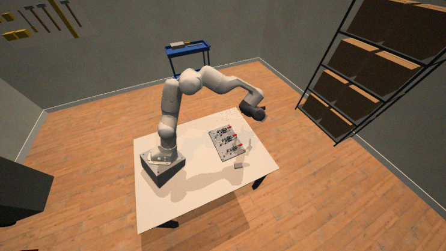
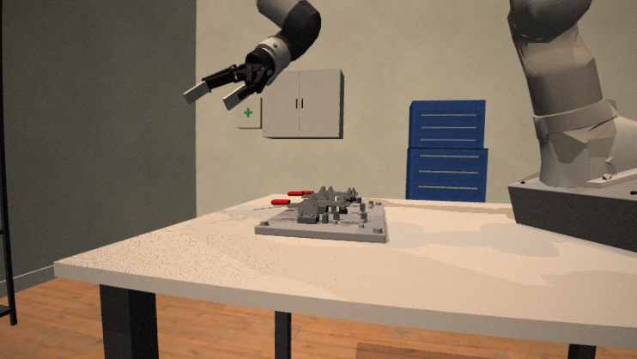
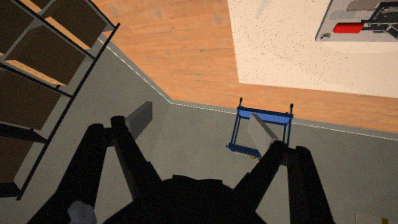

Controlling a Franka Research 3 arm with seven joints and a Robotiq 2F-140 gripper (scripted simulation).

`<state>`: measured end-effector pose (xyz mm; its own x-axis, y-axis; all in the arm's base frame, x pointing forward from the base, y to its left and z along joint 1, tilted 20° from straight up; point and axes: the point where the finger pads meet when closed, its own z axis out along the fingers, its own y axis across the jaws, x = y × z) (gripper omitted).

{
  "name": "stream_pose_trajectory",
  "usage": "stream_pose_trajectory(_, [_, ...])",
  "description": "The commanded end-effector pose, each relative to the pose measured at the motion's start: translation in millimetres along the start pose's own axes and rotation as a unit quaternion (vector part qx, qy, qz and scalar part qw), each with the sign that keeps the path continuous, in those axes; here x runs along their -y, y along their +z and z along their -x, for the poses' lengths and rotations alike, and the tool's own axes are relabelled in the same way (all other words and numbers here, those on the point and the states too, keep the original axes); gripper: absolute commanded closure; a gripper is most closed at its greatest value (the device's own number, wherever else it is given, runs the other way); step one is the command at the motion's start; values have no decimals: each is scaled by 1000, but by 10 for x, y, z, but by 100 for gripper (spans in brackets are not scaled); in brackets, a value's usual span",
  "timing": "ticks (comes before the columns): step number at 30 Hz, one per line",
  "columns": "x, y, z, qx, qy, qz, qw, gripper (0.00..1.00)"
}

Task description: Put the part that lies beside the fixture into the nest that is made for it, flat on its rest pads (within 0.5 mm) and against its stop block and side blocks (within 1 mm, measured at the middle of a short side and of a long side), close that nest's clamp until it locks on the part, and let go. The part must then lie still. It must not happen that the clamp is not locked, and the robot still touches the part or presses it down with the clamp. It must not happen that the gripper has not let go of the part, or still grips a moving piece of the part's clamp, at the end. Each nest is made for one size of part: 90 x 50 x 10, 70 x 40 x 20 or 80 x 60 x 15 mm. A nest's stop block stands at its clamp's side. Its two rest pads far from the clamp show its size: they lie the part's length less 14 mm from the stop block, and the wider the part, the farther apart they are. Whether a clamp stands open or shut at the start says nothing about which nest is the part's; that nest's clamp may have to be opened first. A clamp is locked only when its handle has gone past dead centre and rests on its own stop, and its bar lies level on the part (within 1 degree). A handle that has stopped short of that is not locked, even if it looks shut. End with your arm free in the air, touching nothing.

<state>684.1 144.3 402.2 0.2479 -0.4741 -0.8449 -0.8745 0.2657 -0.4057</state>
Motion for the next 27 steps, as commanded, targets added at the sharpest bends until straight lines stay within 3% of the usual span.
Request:
stream_pose_trajectory(1, [1,-1,1,0,0,0,1000,0])
stream_pose_trajectory(19, [-15,-4,2,-1,4,1,1000,0])
stream_pose_trajectory(23, [-321,-72,0,-34,74,19,996,0])
stream_pose_trajectory(27, [-474,-108,-9,-51,108,26,992,0])
